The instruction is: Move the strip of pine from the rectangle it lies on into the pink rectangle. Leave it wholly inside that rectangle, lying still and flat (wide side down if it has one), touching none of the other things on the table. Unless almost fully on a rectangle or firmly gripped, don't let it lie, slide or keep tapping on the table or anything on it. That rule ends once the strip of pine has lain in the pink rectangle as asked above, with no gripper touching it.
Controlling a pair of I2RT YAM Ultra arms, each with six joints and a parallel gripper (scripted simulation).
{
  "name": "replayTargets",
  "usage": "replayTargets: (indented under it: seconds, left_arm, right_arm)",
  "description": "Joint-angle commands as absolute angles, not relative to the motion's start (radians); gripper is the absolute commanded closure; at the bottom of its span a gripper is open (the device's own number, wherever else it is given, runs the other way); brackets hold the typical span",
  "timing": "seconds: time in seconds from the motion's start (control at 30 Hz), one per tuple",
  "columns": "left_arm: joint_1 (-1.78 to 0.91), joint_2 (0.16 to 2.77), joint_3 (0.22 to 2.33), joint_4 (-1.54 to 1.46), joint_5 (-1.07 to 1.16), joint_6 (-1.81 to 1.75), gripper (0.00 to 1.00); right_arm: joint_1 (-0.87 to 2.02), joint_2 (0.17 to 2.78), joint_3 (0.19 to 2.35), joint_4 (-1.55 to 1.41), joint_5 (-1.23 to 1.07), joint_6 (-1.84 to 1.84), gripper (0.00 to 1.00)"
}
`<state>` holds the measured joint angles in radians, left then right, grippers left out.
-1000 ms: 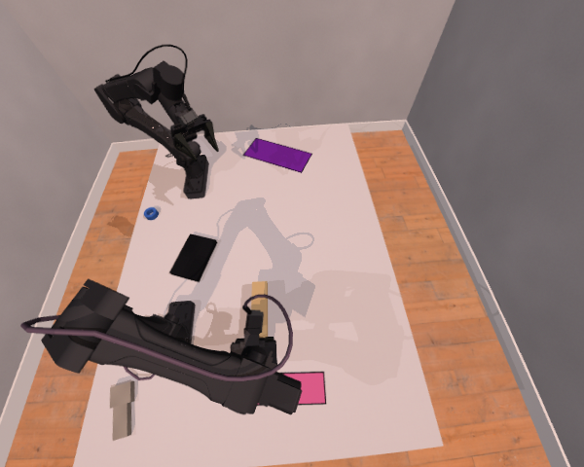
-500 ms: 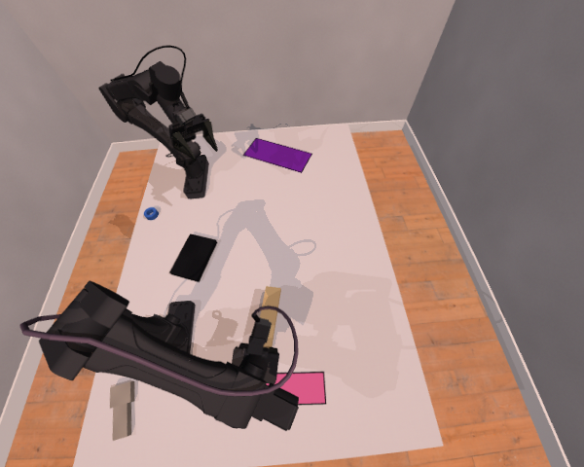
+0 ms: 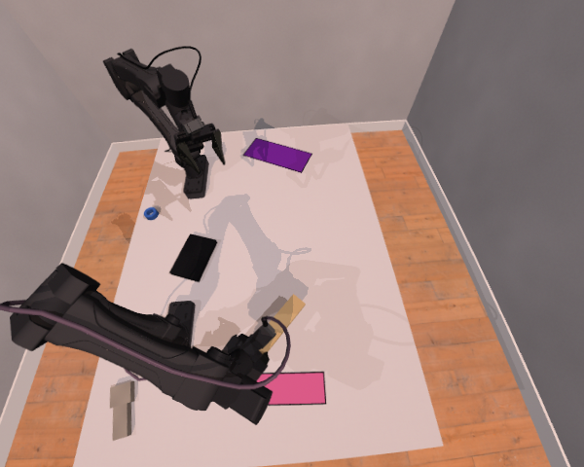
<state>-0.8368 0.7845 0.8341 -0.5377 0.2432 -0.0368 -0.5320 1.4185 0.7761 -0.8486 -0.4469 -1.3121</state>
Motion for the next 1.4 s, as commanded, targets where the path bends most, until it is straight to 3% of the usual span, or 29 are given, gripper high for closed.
replayTargets:
  seconds: [0.0, 0.8, 1.1, 1.37]
  left_arm:
    - [-0.871, 0.851, 0.885, -0.438, 0.215, -0.054, 0.28]
    - [-1.218, 1.564, 1.114, 0.031, 0.119, -0.104, 0.28]
    - [-1.255, 1.668, 1.160, 0.063, 0.112, -0.102, 0.28]
    - [-1.260, 1.676, 1.165, 0.049, 0.115, -0.101, 0.28]
  right_arm:
    - [-0.522, 1.349, 0.735, -0.753, -0.448, -1.112, 0.61]
    - [-0.295, 1.042, 0.515, -0.546, -0.120, -0.203, 0.61]
    - [-0.264, 1.035, 0.512, -0.545, -0.106, -0.209, 0.61]
    - [-0.503, 1.088, 0.536, -0.534, -0.224, -0.486, 0.61]
